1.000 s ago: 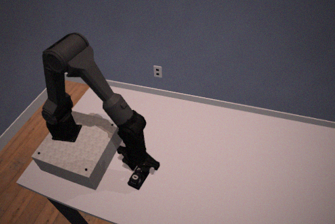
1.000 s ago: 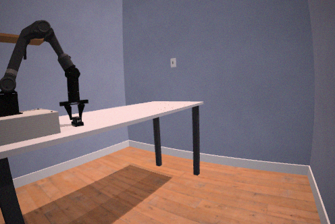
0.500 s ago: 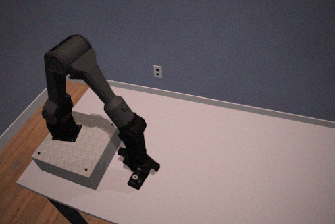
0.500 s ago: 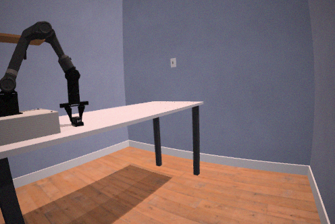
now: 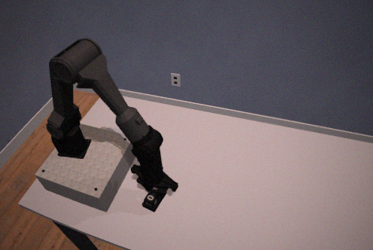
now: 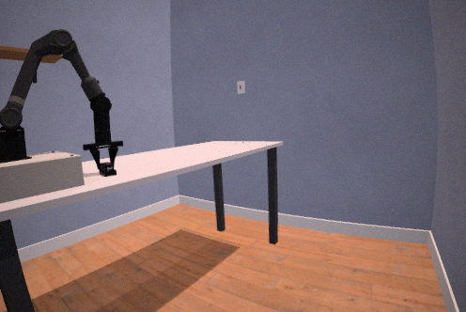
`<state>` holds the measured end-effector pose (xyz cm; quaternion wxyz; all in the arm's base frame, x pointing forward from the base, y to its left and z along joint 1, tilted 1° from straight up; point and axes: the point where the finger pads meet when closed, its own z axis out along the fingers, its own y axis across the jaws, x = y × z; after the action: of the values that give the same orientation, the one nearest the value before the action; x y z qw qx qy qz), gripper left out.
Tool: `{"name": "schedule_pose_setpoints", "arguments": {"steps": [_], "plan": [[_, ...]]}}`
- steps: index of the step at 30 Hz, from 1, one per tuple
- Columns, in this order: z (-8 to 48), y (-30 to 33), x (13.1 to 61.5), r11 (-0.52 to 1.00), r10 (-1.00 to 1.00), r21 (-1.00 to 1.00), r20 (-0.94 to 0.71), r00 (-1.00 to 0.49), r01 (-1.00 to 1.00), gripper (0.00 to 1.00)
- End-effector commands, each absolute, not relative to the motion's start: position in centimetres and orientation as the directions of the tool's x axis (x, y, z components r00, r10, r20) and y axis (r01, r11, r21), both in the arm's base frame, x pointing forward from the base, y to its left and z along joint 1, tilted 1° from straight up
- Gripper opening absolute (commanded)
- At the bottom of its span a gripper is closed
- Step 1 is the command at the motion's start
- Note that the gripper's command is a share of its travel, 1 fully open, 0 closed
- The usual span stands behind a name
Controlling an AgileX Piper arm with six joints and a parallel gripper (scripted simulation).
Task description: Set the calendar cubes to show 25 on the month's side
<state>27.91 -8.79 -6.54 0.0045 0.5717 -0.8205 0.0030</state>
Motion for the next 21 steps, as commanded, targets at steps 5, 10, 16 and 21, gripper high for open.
{"name": "schedule_pose_setpoints", "arguments": {"steps": [5,10,16,21], "plan": [[-6.59,-8.8,27.82,0.347,-0.938,0.002,0.012,-0.347,-0.938,0.61],[-6.59,-8.8,27.82,0.347,-0.938,0.002,0.012,-0.347,-0.938,0.61],[-6.59,-8.8,27.82,0.347,-0.938,0.002,0.012,-0.347,-0.938,0.61],[-6.59,-8.8,27.82,0.347,-0.938,0.002,0.012,-0.347,-0.938,0.36]]}}
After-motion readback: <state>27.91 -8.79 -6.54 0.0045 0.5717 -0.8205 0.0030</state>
